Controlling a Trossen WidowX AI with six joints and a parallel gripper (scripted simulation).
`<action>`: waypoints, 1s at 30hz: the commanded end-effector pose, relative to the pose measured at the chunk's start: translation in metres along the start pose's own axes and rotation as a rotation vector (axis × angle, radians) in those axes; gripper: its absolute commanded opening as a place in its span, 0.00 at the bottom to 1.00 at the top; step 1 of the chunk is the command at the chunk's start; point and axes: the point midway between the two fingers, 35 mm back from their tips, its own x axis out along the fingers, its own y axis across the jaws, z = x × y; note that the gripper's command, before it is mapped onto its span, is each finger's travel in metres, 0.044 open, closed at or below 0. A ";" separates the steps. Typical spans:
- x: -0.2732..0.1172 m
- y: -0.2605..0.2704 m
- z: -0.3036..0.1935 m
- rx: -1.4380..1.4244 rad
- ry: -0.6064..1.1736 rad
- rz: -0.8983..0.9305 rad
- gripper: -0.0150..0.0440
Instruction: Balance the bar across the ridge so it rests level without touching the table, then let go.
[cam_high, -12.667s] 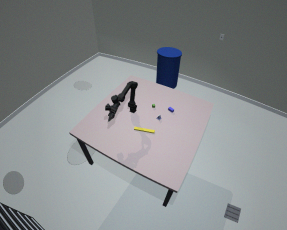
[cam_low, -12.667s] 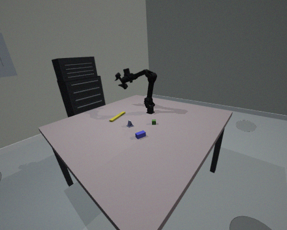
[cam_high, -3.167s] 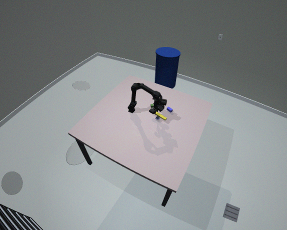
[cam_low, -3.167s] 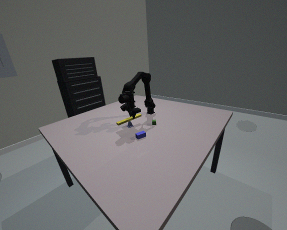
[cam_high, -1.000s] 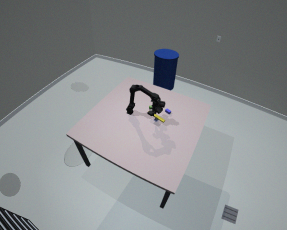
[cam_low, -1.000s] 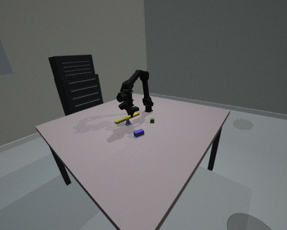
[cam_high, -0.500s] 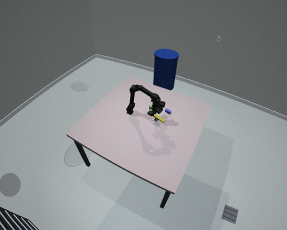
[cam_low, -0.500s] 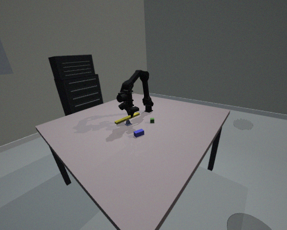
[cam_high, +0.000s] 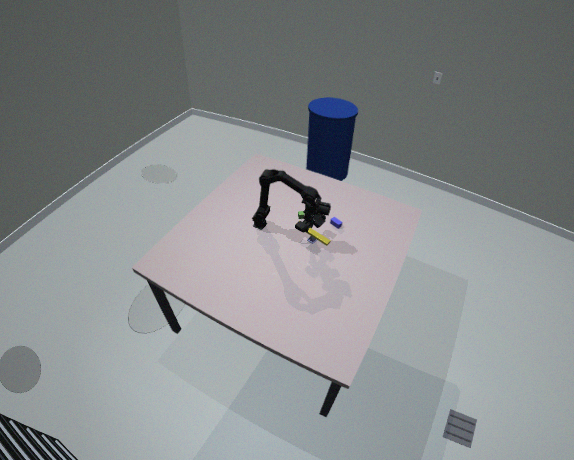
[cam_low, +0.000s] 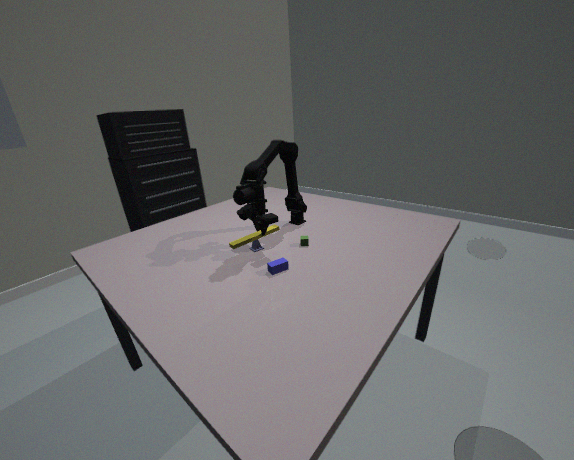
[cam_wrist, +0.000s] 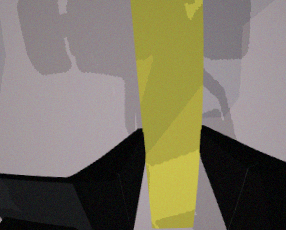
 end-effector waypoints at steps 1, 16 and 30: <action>0.001 0.000 0.000 0.004 0.000 -0.001 0.25; 0.002 0.000 0.000 0.004 0.000 -0.001 0.25; 0.003 0.000 0.000 0.004 0.000 -0.001 0.25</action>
